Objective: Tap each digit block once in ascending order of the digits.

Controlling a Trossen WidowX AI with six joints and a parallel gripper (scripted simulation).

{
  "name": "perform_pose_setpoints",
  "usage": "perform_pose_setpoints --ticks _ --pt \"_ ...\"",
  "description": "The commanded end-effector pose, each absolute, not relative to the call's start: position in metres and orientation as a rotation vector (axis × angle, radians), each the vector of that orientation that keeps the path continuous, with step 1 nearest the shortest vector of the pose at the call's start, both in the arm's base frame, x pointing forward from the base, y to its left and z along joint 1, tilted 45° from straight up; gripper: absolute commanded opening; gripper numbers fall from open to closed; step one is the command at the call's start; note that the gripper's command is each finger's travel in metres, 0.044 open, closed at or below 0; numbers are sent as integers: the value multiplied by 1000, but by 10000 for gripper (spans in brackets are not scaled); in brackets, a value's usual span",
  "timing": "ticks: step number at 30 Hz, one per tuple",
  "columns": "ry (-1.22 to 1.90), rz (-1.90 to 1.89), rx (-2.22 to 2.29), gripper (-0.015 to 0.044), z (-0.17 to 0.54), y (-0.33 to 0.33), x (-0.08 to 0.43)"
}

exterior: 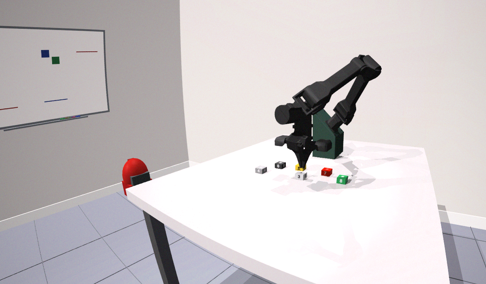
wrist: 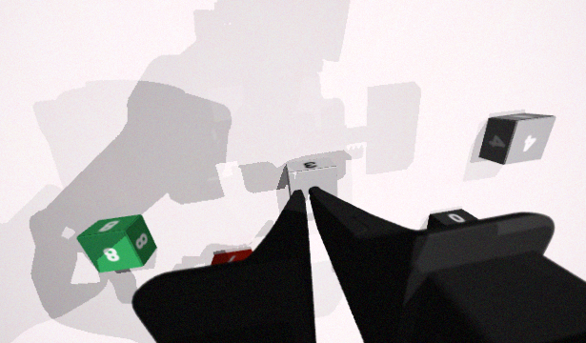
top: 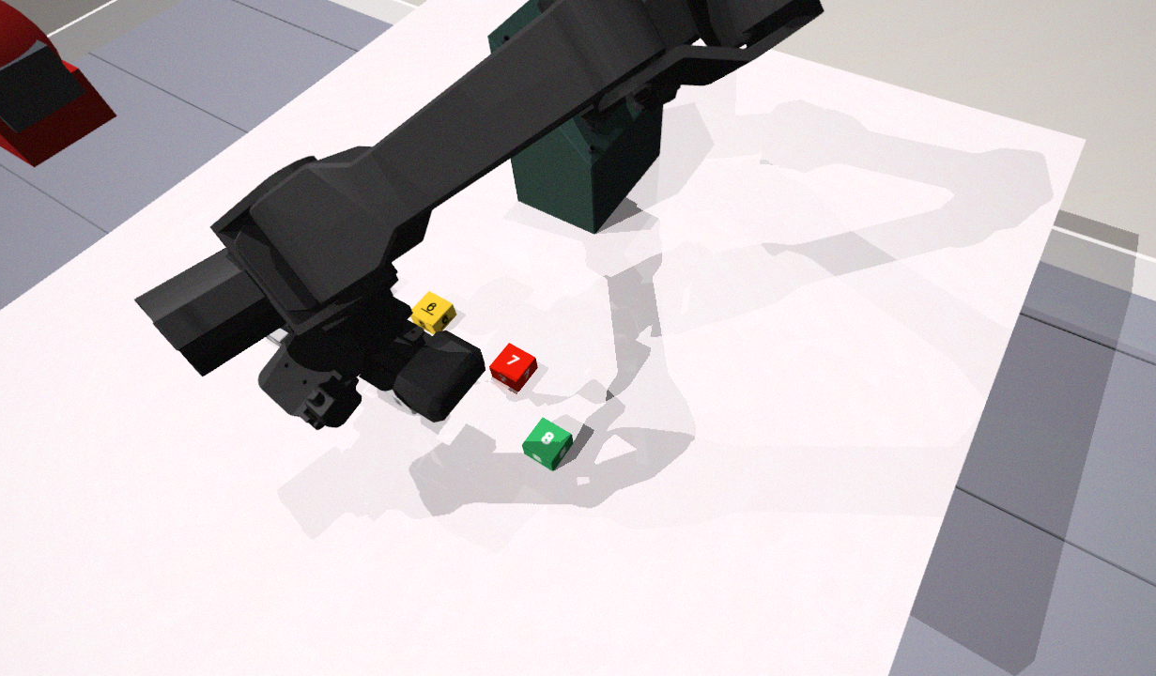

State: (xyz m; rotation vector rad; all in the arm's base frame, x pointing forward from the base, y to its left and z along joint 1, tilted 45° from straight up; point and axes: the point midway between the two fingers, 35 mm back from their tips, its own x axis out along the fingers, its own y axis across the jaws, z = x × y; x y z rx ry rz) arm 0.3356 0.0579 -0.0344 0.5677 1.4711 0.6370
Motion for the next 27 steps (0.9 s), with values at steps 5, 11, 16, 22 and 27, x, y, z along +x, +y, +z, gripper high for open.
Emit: perform_pose_setpoints --ticks 5,11,16,22,27 --pt "1486 639 581 20 -46 69 331" --pt "1486 640 582 20 -52 76 331" --pt "1486 640 582 20 -53 77 331" --pt "1482 639 577 20 -38 61 333" --pt "1486 638 580 20 -29 53 332"
